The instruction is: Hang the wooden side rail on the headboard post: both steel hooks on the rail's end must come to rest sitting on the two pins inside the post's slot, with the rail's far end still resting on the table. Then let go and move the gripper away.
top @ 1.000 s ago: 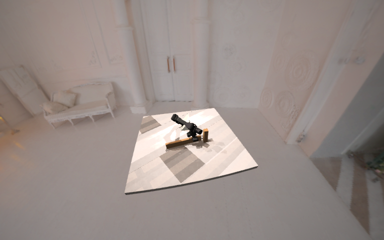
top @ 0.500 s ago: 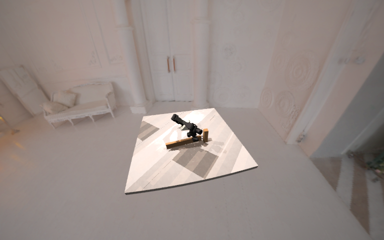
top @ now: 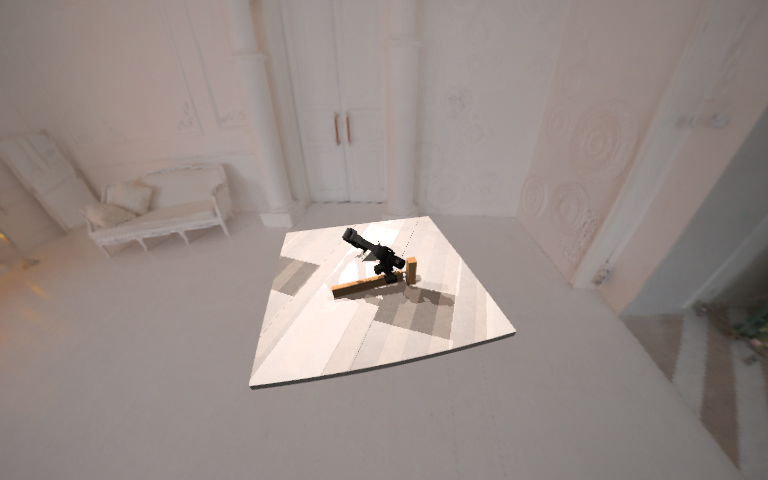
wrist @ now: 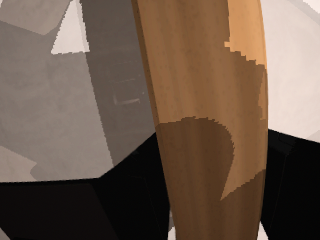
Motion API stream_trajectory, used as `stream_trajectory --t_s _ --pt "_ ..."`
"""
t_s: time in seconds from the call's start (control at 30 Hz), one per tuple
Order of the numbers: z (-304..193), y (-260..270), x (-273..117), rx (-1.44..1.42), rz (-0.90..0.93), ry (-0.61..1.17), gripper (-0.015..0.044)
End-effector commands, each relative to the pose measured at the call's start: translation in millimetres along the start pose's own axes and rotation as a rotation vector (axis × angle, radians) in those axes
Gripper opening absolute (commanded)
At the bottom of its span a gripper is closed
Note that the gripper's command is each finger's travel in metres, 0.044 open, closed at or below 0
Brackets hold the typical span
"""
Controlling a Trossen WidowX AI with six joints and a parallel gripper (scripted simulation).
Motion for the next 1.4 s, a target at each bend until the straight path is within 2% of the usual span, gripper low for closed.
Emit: stream_trajectory --t_s 0.0,1.37 --pt "-4.7 -0.1 -7.0 -0.006 0.017 0.004 0.0000" --pt "-8.9 -0.5 -4.6 -0.006 0.018 0.004 0.0000"
Point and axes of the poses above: the point midway between the two fingers, 35 mm back from their tips, its own x axis out along the fingers, its own y axis across the jaws, z = x × y, the point moved 4 cm from there along -x, back along the fingers, and after that the axes turned 2 degrees about -x, right-handed, at the moved point
